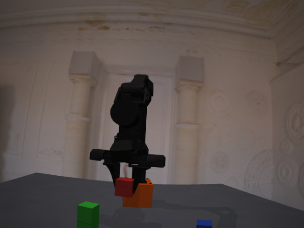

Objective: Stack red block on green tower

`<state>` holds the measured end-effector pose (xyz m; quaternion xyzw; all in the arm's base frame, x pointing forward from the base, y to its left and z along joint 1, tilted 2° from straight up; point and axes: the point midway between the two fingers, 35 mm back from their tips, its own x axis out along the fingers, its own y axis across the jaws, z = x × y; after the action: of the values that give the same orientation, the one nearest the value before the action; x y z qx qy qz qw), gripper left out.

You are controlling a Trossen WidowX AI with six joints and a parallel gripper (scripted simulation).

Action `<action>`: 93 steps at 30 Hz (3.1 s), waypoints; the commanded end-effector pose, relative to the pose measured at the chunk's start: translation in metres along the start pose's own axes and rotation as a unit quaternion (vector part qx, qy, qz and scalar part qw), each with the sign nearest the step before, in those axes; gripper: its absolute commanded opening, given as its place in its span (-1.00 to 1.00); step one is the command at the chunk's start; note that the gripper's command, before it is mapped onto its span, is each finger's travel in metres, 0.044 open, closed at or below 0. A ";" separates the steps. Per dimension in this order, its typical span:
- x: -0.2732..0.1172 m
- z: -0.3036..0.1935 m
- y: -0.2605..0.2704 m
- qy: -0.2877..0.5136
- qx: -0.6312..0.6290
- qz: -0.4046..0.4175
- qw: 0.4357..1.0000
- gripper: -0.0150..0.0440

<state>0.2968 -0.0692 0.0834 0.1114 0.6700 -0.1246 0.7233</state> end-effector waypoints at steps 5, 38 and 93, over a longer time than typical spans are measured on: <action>0.000 0.016 -0.038 0.002 -0.005 0.001 1.000 -0.49; 0.034 0.027 -0.087 0.001 -0.010 -0.001 1.000 -0.49; 0.034 0.026 -0.087 0.002 -0.008 -0.003 1.000 1.00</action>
<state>0.2951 -0.1614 0.0527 0.1037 0.6729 -0.1212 0.7223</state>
